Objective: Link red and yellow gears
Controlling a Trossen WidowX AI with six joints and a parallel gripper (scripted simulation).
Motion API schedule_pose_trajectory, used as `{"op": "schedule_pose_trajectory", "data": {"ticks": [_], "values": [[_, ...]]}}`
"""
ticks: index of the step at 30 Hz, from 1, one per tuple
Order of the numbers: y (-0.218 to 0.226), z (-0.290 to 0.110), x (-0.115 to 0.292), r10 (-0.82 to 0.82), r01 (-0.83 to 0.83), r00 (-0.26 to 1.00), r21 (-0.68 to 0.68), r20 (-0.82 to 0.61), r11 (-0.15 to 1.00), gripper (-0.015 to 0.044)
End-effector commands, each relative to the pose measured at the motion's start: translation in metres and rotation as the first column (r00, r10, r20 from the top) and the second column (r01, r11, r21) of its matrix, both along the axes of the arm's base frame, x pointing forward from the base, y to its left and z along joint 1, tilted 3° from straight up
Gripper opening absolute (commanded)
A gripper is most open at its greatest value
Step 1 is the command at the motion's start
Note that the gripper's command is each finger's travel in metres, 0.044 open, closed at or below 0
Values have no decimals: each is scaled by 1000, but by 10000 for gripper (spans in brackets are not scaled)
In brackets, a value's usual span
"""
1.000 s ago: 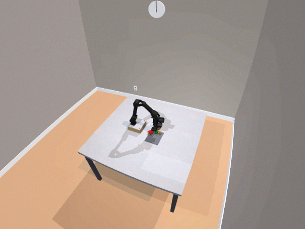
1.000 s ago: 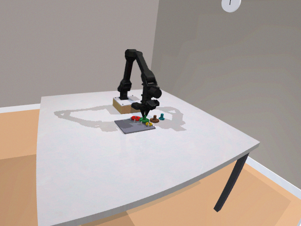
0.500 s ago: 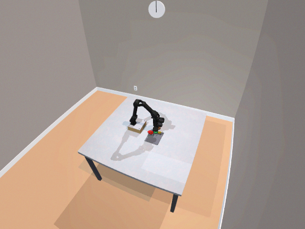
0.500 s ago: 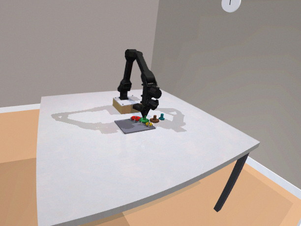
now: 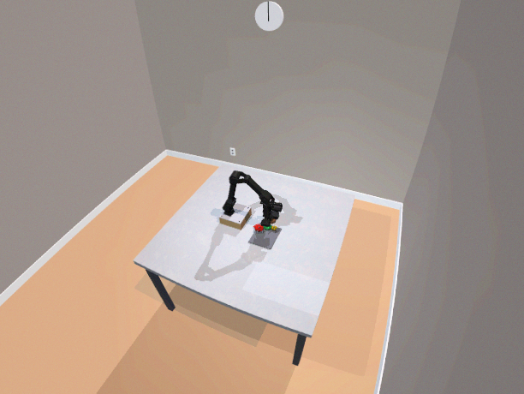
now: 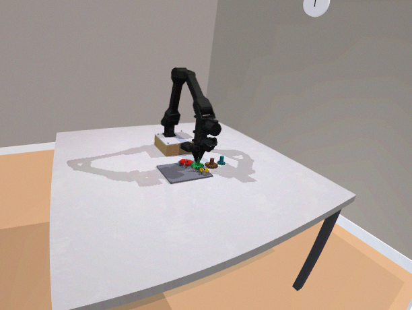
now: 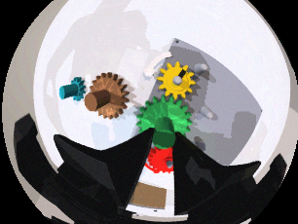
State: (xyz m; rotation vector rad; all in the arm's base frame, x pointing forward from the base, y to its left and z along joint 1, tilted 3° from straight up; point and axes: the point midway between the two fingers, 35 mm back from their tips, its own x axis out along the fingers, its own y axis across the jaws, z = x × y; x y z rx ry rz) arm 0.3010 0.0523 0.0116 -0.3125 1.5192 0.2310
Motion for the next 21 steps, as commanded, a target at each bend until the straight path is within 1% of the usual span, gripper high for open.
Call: {"op": "schedule_pose_trajectory", "data": {"ticks": [1, 2, 6, 12, 15, 16, 19, 21], "values": [[0, 4, 0, -25, 25, 1000, 0, 3, 1000, 131], [0, 4, 0, -25, 25, 1000, 0, 3, 1000, 140], [0, 9, 0, -25, 25, 1000, 0, 3, 1000, 140], [2, 47, -2, -25, 25, 1000, 0, 3, 1000, 140], [2, 48, -2, -25, 25, 1000, 0, 3, 1000, 140], [2, 42, -3, -22, 22, 1000, -1, -6, 1000, 166], [3, 78, -7, -22, 22, 1000, -1, -6, 1000, 245], [3, 90, -9, -22, 22, 1000, 0, -6, 1000, 298]]}}
